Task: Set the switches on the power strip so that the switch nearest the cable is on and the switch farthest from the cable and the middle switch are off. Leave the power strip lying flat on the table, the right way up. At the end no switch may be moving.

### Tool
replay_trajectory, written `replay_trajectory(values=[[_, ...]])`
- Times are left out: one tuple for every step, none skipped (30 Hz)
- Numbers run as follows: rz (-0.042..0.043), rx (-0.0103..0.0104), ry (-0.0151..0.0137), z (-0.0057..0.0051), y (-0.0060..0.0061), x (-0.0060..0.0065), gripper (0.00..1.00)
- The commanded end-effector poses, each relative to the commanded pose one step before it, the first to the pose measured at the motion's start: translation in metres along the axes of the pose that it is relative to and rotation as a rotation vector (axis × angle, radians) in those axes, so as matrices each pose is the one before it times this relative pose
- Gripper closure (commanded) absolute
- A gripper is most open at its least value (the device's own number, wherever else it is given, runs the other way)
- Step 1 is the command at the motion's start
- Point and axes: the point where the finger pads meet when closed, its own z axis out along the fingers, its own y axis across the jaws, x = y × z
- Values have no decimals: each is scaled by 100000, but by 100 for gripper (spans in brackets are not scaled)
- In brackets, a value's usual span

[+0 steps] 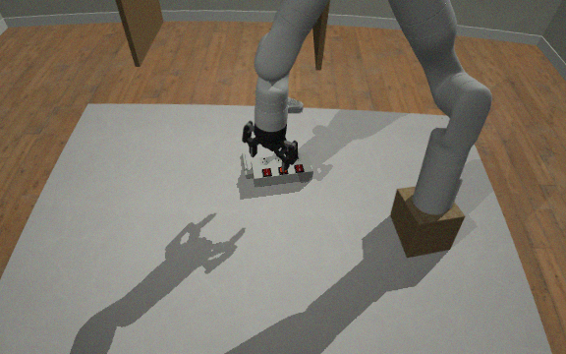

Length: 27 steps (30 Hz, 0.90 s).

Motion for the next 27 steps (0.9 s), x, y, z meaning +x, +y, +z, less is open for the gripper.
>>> replay_trajectory(values=[[1, 128, -87, -51, -43, -28, 0], [0, 0, 0, 0, 0, 0, 0], [0, 0, 0, 0, 0, 0, 0], [0, 0, 0, 0, 0, 0, 0], [0, 0, 0, 0, 0, 0, 0], [0, 0, 0, 0, 0, 0, 0], [0, 0, 0, 0, 0, 0, 0], [0, 0, 0, 0, 0, 0, 0], [0, 0, 0, 0, 0, 0, 0], [0, 0, 0, 0, 0, 0, 0], [0, 0, 0, 0, 0, 0, 0], [0, 0, 0, 0, 0, 0, 0], [0, 0, 0, 0, 0, 0, 0], [0, 0, 0, 0, 0, 0, 0], [-27, -3, -1, -3, -1, 3, 0], [-176, -21, -8, -20, -8, 20, 0], [-442, -52, -19, -50, -19, 51, 0], [-790, -91, -33, -89, -34, 92, 0], [-1190, -133, -47, -136, -50, 141, 0], [-1615, -172, -59, -185, -66, 195, 0], [-2040, -204, -67, -236, -80, 253, 0], [-2443, -226, -68, -286, -90, 313, 0], [-2805, -236, -60, -334, -94, 373, 0], [-3112, -235, -42, -376, -91, 431, 0], [0, 0, 0, 0, 0, 0, 0], [0, 0, 0, 0, 0, 0, 0], [-3350, -225, -13, -411, -81, 484, 0]])
